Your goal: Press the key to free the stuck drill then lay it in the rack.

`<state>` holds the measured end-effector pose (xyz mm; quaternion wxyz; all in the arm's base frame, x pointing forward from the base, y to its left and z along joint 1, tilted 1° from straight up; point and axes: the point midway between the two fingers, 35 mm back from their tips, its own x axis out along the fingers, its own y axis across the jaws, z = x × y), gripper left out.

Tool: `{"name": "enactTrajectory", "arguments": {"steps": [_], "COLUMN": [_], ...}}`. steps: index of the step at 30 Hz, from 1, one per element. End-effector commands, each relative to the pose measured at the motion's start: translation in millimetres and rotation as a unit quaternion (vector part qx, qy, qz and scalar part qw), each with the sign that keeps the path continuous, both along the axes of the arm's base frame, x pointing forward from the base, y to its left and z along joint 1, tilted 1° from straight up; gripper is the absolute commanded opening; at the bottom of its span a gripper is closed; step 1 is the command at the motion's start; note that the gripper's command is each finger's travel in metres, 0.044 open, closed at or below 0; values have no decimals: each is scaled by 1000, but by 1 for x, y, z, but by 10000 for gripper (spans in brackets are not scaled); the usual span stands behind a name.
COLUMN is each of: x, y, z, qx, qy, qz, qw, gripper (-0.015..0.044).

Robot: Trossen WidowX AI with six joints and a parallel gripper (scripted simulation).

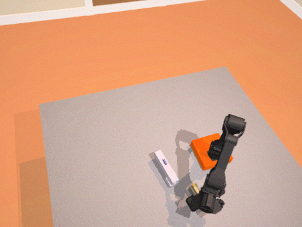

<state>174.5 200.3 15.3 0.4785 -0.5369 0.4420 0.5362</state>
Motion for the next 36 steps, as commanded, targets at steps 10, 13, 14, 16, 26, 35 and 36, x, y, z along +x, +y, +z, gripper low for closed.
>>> {"name": "enactTrajectory", "arguments": {"steps": [10, 13, 14, 16, 26, 35, 36], "x": [-1, -1, -1, -1, -2, -2, -2], "y": [-3, -3, -4, -4, -5, -6, -6], "z": [-15, -17, -17, -18, -19, -18, -18], "qx": [-4, -4, -4, -4, -4, -4, -4], "qy": [0, 0, 0, 0, 0, 0, 0], "qz": [-3, -3, -3, -3, -3, -3, -3], "qw": [1000, 1000, 1000, 1000, 1000, 1000, 1000], "gripper": [0, 0, 0, 0, 0, 0, 0]}}
